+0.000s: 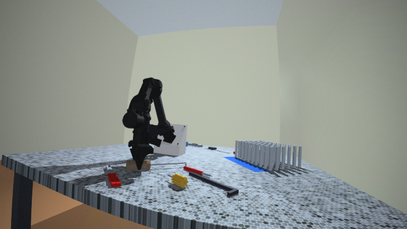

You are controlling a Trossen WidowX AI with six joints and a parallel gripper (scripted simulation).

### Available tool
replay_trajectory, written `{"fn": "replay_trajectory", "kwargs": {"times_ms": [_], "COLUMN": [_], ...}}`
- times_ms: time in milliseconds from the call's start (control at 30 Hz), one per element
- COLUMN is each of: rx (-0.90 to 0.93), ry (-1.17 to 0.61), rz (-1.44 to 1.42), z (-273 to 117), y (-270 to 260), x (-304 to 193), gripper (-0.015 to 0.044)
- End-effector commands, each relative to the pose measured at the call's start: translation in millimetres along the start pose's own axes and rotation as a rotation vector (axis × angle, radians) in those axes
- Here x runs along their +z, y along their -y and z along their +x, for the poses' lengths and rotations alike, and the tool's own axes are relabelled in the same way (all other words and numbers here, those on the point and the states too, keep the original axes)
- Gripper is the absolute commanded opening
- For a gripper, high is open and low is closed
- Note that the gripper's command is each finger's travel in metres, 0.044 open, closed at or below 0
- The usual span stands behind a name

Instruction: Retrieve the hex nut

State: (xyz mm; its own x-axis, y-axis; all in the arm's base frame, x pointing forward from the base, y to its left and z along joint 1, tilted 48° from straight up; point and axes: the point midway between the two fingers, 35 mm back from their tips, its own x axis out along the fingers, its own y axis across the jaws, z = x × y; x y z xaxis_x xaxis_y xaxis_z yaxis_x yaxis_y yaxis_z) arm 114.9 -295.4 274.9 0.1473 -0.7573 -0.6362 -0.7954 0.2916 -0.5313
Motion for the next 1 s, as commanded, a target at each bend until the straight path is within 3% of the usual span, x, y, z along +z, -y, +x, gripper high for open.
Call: {"fn": "replay_trajectory", "kwargs": {"times_ms": [0,400,600,967], "rx": [0.002,0.002,0.002,0.002], "ry": [0.001,0.001,0.003,0.003], "rz": [0.0,0.0,0.002,0.002], "z": [1,1,-66,-69], "y": [0,0,1,0], "x": [0,0,0,0], "gripper": [0.0131,0.044,0.044,0.044]}}
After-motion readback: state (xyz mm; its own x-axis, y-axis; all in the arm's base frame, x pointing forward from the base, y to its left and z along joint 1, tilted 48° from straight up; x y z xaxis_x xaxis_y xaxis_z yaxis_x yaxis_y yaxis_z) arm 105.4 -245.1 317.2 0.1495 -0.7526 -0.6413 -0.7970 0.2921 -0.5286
